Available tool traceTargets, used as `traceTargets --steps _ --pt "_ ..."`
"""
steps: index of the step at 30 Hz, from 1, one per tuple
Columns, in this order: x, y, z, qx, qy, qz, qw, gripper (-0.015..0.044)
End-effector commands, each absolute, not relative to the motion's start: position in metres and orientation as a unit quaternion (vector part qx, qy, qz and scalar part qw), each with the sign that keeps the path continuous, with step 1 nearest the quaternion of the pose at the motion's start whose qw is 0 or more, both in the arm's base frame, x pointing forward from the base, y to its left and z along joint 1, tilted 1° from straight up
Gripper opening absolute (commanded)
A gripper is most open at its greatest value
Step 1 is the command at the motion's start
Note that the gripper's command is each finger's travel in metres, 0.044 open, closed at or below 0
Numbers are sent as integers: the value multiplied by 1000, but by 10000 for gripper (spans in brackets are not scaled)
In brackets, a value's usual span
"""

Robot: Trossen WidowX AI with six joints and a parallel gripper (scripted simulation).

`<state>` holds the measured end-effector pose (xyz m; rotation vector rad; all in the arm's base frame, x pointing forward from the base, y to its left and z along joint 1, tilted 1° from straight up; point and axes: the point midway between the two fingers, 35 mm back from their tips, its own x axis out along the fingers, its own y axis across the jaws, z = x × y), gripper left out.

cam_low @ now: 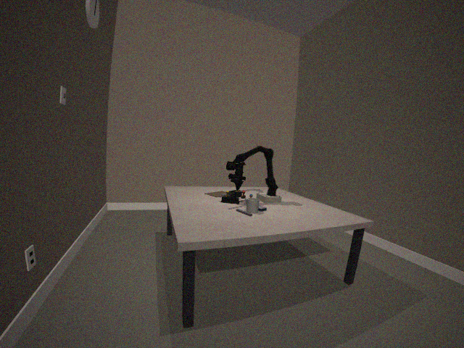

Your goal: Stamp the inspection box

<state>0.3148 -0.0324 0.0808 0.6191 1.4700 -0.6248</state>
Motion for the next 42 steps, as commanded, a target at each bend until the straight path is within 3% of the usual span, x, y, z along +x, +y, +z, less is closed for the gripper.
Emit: traceTargets --steps 1,42 --pt "318 -38 81 283 644 -287 651 0" --pt "320 -38 54 283 642 -287 652 0"
